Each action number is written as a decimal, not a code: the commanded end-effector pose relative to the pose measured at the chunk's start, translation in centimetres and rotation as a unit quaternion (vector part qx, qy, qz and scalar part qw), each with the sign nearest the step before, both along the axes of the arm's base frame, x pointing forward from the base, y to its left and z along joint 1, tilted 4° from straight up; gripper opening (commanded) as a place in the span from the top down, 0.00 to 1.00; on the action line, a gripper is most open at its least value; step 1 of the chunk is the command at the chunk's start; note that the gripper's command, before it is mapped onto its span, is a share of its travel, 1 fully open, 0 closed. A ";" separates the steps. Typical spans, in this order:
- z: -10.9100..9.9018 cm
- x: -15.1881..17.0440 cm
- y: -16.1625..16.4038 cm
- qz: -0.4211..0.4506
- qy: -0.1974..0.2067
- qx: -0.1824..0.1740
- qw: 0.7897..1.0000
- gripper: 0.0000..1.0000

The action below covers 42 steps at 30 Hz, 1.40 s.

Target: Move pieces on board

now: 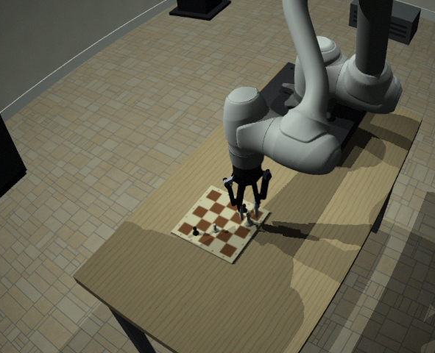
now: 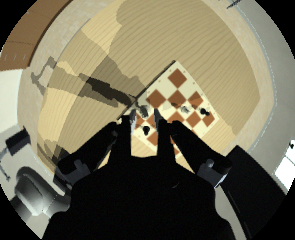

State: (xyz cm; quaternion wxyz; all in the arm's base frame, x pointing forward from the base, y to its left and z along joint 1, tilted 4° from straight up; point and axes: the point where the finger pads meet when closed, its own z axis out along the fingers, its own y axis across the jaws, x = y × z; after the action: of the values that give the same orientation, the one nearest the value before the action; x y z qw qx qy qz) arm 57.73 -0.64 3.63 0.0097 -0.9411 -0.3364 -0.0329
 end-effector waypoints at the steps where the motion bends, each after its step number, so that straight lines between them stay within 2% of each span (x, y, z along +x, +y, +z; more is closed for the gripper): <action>1: 1.6 -0.1 -0.1 0.000 0.000 0.000 1.000 0.75; 11: 6.6 -0.4 -0.3 0.000 0.000 0.000 1.000 0.75; 20: 7.4 -0.4 -0.3 0.000 0.000 0.000 1.000 0.75; 21: 7.4 -0.4 -0.3 0.000 0.000 0.000 1.000 0.00; 42: 7.4 -0.4 -0.3 0.004 0.000 0.000 1.000 0.00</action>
State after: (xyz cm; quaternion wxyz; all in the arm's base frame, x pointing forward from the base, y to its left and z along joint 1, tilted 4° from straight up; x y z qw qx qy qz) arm 57.33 -0.94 11.07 0.0098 -0.9410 -0.3366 -0.0328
